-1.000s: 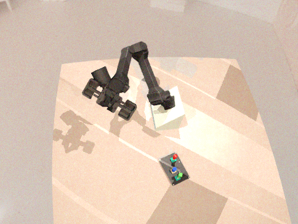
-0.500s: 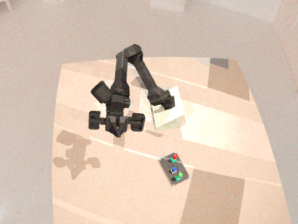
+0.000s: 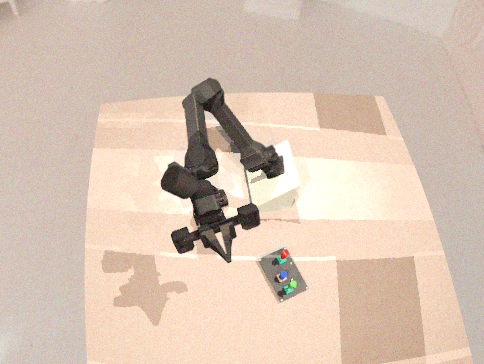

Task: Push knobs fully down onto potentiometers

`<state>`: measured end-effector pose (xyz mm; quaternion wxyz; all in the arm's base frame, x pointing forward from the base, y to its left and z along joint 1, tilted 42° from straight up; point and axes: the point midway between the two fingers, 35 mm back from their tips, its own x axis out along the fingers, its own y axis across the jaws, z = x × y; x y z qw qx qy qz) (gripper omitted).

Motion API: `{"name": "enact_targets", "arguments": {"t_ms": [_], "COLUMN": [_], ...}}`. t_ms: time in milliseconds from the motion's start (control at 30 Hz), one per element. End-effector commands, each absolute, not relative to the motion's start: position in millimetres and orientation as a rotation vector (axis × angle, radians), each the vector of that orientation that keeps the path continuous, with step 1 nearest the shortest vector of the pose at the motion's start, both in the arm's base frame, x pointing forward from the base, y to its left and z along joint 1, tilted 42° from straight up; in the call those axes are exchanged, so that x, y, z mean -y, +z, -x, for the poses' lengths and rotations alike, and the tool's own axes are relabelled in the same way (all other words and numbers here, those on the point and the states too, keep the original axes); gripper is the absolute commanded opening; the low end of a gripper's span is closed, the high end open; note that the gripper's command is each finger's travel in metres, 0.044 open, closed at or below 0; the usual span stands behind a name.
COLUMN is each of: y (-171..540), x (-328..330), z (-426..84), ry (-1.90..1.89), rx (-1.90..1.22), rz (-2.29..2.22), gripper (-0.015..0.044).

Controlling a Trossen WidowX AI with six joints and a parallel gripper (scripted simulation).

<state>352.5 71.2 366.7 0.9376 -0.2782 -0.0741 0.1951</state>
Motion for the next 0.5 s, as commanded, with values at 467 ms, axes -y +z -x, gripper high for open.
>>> {"name": "enact_targets", "arguments": {"t_ms": [467], "y": [250.6], "x": [-83.4], "z": [-386.7], "ry": [0.34], "rx": [-0.393], "rz": [0.272], "gripper": [0.0]}}
